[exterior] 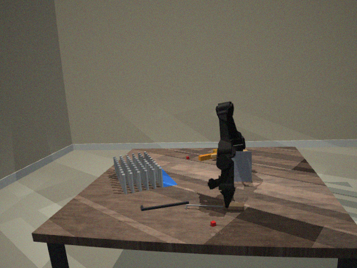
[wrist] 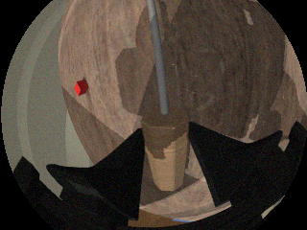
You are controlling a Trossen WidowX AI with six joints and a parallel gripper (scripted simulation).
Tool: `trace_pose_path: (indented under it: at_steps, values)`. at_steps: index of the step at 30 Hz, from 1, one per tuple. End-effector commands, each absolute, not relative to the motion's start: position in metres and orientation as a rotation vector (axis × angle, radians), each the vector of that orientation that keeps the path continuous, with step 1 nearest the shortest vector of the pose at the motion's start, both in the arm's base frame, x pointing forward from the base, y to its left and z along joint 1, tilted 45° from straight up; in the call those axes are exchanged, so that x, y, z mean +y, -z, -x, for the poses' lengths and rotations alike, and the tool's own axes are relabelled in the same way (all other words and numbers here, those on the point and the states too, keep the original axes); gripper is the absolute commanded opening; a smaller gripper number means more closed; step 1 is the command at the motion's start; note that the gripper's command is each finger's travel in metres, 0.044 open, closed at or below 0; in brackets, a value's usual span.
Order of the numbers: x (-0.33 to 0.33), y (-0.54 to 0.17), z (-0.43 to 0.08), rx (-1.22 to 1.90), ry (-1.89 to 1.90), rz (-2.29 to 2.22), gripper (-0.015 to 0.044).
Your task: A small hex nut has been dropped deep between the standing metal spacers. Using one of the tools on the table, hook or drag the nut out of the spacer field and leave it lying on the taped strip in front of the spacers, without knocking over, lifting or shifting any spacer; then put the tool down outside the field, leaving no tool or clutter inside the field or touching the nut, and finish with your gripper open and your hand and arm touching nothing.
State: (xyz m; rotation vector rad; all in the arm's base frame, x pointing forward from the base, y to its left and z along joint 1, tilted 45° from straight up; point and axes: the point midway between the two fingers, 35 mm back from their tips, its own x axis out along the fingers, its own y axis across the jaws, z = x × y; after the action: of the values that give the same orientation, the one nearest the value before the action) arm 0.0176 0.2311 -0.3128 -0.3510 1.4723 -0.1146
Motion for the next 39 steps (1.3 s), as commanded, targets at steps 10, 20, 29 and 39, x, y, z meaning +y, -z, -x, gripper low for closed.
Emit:
trace_pose_path:
  at_steps: [10, 20, 29, 39]
  values:
    - [0.224, 0.313, -0.018, 1.474, 0.095, 0.328, 0.0]
    - [0.224, 0.313, -0.018, 1.475, 0.072, 0.301, 0.0]
    - [0.23, 0.313, -0.018, 1.475, 0.068, 0.297, 0.0236]
    - [0.24, 0.306, -0.016, 1.476, 0.065, 0.293, 0.044]
